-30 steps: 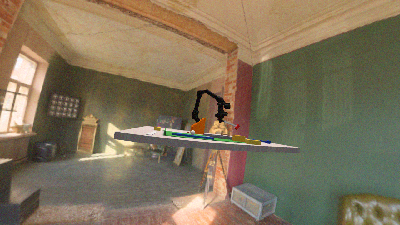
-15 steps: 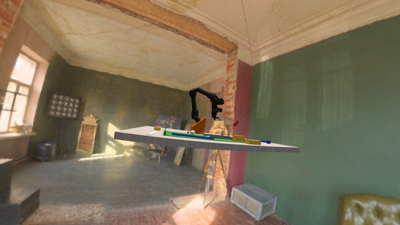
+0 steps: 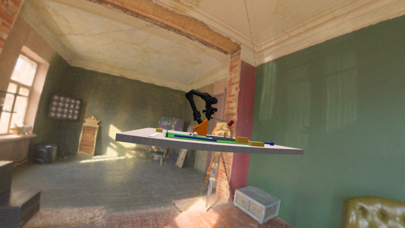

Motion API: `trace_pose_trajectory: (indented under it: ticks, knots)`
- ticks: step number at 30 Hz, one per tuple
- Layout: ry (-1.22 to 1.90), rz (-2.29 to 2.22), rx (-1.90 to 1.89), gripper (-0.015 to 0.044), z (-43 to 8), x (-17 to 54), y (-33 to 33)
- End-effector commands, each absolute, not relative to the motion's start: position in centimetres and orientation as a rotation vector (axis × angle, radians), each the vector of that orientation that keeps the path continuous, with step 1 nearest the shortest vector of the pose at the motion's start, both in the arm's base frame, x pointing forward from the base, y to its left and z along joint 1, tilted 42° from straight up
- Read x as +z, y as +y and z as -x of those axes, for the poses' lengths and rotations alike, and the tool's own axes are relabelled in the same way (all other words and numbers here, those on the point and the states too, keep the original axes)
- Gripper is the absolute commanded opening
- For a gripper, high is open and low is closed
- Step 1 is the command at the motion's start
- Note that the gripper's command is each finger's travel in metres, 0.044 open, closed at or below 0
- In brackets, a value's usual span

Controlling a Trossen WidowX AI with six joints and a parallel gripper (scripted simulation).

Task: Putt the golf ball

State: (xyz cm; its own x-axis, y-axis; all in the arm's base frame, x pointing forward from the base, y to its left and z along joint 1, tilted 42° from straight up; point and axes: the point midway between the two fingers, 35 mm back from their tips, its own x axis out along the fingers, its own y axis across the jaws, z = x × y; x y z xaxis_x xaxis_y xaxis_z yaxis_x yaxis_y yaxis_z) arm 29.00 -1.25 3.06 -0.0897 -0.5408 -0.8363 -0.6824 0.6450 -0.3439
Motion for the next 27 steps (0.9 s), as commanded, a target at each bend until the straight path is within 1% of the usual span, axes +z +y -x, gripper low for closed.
trace_pose_trajectory:
  ticks: [1,15,27]
  knots:
    - [1.748,0.925,0.058,0.0,-28.3,4.5,-3.3]
    - [1.685,0.683,-0.29,0.0,-24.8,9.3,-9.7]
    - [1.606,0.486,-0.578,0.0,-20.4,12.6,-13.8]
